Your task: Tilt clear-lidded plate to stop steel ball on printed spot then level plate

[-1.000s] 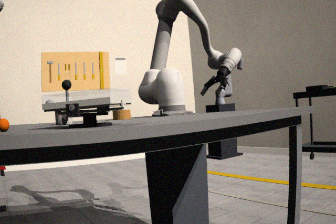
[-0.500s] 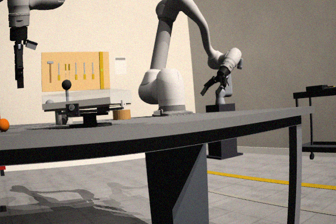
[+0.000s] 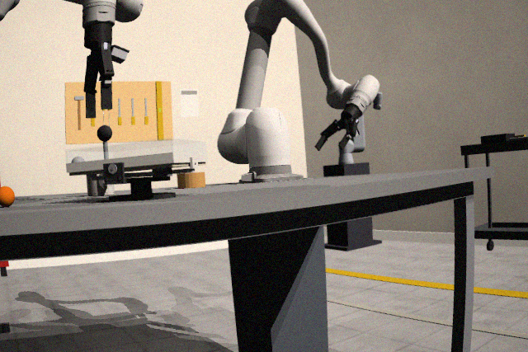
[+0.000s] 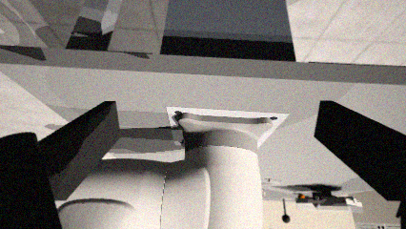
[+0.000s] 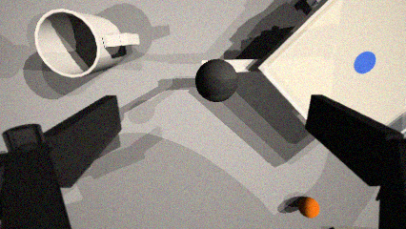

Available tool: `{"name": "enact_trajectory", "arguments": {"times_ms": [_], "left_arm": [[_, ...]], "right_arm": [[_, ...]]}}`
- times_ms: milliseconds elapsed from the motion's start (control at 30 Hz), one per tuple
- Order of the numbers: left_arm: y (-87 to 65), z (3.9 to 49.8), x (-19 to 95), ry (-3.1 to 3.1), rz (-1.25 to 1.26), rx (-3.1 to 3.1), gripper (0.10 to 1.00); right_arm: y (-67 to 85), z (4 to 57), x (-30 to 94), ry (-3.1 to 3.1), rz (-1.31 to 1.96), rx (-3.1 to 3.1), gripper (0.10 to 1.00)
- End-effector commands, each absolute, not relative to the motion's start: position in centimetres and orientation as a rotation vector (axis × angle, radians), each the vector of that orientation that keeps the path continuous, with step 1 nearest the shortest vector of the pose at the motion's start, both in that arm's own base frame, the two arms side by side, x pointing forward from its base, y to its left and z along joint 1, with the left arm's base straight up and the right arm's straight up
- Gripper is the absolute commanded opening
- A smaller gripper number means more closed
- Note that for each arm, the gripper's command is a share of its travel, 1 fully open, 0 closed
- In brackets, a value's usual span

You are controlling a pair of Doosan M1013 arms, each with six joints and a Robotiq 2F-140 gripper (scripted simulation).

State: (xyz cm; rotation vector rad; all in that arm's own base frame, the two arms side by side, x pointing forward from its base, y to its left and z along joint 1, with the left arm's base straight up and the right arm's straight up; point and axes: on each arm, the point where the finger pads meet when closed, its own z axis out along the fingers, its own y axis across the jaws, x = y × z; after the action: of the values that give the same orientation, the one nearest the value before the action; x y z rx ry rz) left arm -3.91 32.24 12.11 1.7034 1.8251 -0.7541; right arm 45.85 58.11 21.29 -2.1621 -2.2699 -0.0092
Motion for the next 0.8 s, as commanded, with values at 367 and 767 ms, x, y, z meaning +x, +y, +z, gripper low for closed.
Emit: {"name": "enact_trajectory", "arguments": {"times_ms": [367,767], "left_arm": [[32.0,12.1,-3.97,1.825,-0.744,1.702,1.0],[32.0,12.1,-3.97,1.825,-0.744,1.702,1.0]], "right_arm": [[59.45,21.47,46.26,-2.288,-0.011,-2.17,0.424],[59.46,21.47,46.26,-2.288,-0.011,-2.17,0.424]]}}
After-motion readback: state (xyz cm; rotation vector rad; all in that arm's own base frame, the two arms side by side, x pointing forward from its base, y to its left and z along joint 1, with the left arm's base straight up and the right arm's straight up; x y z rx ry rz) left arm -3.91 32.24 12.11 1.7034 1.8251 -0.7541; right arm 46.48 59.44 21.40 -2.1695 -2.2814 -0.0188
